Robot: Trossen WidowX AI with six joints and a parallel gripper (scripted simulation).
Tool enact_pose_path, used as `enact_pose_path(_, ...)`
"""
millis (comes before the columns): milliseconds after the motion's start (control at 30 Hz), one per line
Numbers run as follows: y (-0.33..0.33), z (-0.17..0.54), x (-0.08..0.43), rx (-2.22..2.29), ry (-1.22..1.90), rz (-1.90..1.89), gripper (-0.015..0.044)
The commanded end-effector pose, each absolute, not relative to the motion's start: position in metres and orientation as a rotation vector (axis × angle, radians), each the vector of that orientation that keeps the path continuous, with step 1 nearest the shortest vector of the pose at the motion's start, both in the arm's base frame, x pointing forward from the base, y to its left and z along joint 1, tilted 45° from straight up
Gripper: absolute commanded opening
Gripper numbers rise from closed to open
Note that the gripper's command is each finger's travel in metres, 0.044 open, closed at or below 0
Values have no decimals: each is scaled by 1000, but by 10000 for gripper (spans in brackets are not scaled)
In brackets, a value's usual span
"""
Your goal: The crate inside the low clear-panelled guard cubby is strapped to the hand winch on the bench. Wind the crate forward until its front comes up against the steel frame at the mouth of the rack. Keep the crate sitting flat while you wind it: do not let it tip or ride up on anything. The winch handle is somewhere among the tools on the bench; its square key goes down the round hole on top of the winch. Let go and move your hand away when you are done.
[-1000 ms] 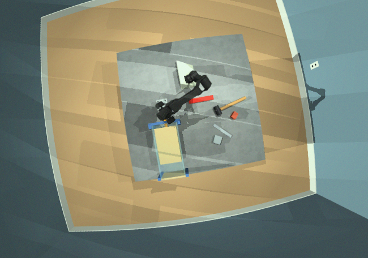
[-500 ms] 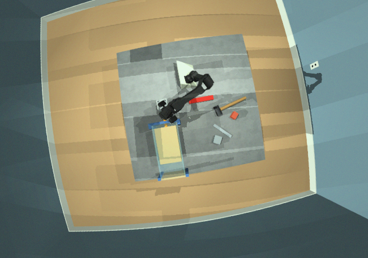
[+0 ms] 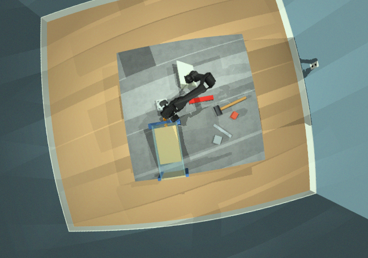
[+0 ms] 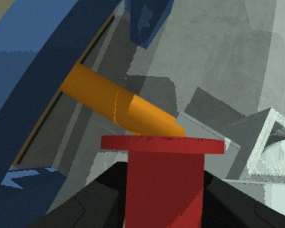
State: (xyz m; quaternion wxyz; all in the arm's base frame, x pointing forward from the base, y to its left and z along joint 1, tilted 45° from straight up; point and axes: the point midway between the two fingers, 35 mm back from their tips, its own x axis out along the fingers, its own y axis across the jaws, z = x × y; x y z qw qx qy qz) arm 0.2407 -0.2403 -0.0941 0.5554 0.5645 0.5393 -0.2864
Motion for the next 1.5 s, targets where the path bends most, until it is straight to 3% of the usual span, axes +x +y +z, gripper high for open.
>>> enact_pose_path(0,-227,-88,235,1357,1294,-666,0)
enact_pose_path(1467,-198,-67,202,1358,1298,-666,0)
